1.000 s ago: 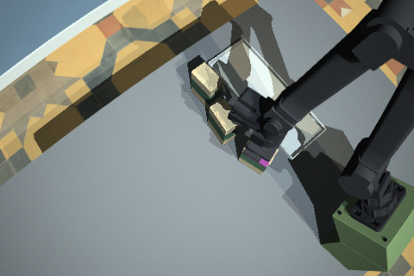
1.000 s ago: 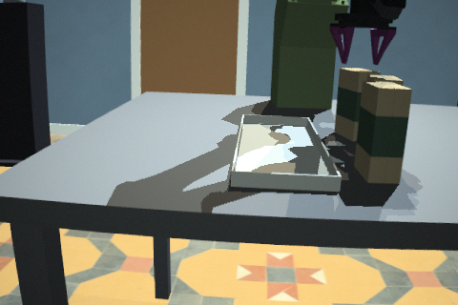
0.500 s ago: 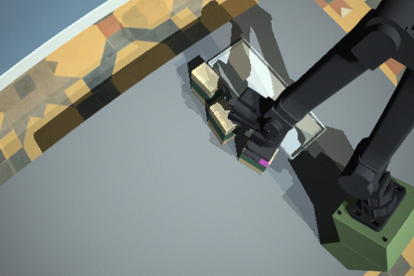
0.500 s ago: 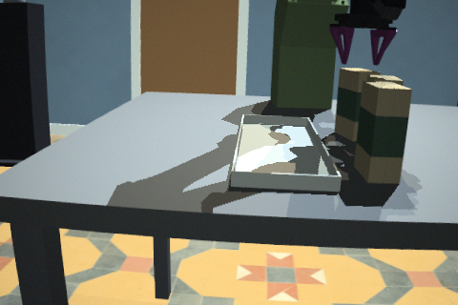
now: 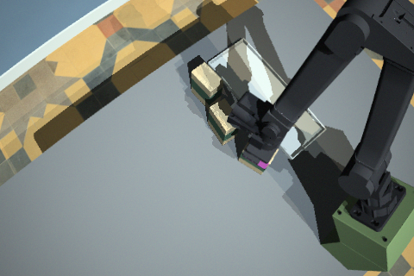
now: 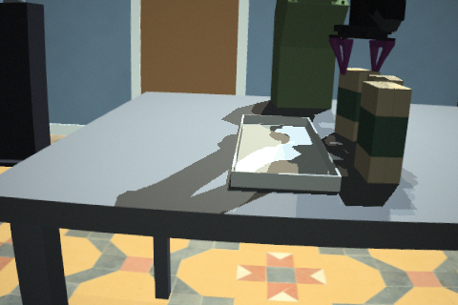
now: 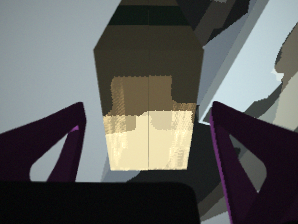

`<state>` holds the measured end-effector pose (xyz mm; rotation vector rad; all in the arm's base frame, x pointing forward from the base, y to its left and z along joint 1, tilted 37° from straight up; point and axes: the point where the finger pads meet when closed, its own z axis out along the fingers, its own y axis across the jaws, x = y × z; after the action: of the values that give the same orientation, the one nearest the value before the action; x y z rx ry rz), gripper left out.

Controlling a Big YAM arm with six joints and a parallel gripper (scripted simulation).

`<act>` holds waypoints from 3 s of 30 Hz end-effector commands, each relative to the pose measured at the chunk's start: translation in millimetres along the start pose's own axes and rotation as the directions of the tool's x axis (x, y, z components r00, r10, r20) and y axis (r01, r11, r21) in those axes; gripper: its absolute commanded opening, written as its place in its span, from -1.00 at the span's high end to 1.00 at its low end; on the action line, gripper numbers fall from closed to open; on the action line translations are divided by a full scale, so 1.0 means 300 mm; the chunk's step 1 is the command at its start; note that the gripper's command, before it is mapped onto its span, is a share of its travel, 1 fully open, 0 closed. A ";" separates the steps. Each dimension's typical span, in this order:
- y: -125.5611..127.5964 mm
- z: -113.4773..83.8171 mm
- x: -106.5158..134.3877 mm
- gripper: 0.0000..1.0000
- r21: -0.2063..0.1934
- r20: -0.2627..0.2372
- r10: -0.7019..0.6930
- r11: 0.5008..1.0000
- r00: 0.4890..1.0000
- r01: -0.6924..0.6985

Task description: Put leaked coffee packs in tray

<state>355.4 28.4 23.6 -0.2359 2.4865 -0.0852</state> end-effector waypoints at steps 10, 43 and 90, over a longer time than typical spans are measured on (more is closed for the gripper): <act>-0.021 0.083 -0.012 -0.55 0.008 0.007 0.001 1.000 1.000 -0.001; -0.021 0.085 -0.011 -0.55 0.009 0.009 0.002 1.000 1.000 -0.002; -0.022 0.085 -0.011 0.51 0.010 0.009 0.003 1.000 1.000 -0.003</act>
<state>370.7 28.0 3.0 -0.2357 2.4878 -0.0856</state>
